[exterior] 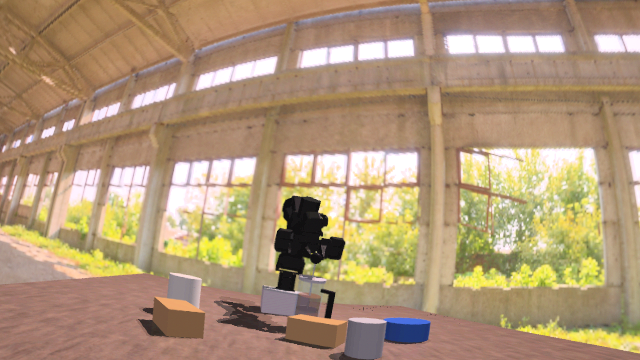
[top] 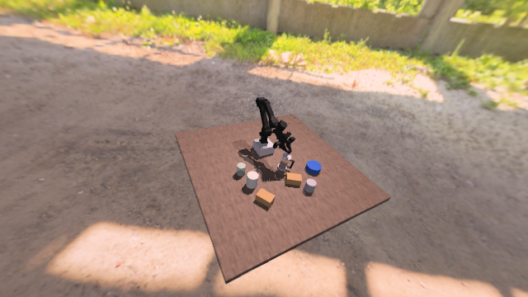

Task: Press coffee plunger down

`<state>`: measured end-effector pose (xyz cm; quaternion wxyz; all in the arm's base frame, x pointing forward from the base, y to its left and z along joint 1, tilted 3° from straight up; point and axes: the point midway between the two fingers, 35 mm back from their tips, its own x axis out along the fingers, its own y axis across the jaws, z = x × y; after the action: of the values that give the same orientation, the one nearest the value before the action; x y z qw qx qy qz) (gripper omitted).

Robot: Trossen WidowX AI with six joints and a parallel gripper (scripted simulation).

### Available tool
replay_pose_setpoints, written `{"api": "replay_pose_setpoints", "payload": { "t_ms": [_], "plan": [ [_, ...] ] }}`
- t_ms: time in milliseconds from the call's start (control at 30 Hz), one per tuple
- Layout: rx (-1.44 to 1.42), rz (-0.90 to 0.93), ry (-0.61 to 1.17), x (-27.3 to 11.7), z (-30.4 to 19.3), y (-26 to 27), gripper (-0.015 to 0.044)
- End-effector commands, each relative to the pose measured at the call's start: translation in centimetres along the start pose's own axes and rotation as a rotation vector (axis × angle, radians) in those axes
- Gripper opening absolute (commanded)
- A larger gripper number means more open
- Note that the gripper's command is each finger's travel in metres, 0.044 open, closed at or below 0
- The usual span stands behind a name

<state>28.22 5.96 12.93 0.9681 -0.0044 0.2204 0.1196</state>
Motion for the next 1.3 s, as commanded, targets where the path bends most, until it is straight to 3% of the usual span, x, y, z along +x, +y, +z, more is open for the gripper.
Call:
{"api": "replay_pose_setpoints", "payload": {
  "t_ms": [0,1267],
  "plan": [
    [0.012,-0.002,0.07,0.8,-2.4,0.0,0.0118],
    [0.012,-0.001,0.068,2.3,-1.4,0.0,0.0118]
  ]
}}
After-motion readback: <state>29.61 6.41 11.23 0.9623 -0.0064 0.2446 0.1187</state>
